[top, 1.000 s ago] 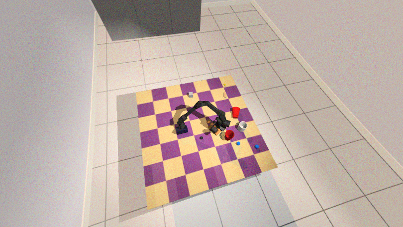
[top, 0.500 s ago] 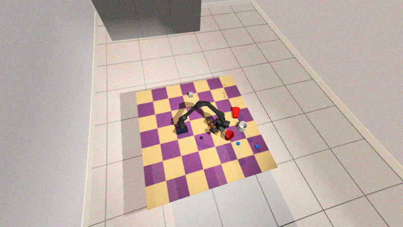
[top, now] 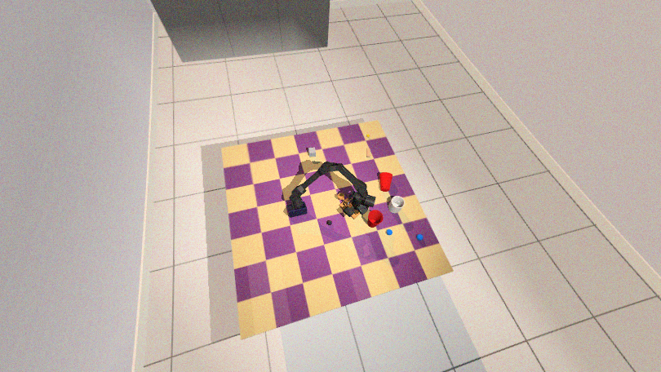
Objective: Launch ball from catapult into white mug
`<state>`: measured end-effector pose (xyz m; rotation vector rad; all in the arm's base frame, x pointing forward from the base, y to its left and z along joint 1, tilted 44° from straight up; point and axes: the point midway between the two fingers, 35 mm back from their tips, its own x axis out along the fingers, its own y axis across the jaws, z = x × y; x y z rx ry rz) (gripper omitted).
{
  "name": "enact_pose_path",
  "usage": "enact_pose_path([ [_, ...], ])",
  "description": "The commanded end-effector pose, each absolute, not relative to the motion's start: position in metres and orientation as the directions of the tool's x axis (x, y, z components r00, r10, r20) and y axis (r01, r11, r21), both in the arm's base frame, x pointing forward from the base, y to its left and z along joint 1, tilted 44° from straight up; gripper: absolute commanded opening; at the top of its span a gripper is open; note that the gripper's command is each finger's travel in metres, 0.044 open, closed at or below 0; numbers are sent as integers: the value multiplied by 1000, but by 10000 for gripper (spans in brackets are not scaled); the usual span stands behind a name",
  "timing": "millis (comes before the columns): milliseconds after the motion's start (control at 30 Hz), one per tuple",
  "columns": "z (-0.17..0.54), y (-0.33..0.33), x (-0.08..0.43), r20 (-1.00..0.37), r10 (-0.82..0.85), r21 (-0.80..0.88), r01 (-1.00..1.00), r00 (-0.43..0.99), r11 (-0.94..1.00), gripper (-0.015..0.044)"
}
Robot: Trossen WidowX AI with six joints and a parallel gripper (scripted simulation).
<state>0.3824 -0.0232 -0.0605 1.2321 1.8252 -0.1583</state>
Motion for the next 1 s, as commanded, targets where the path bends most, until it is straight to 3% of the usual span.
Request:
enact_pose_path([
  [0,-60,-23,383,-729,678,355,793,-98,496,230],
  [100,-60,-23,383,-729,678,355,793,-98,496,151],
  [300,-60,-23,383,-729,678,355,793,-98,496,111],
  [433,-33,-50,387,-730,676,353,793,-98,496,6],
  [633,-25,-58,387,-730,677,366,779,-98,508,0],
  [967,-25,-57,388,-728,679,540,528,-98,655,0],
])
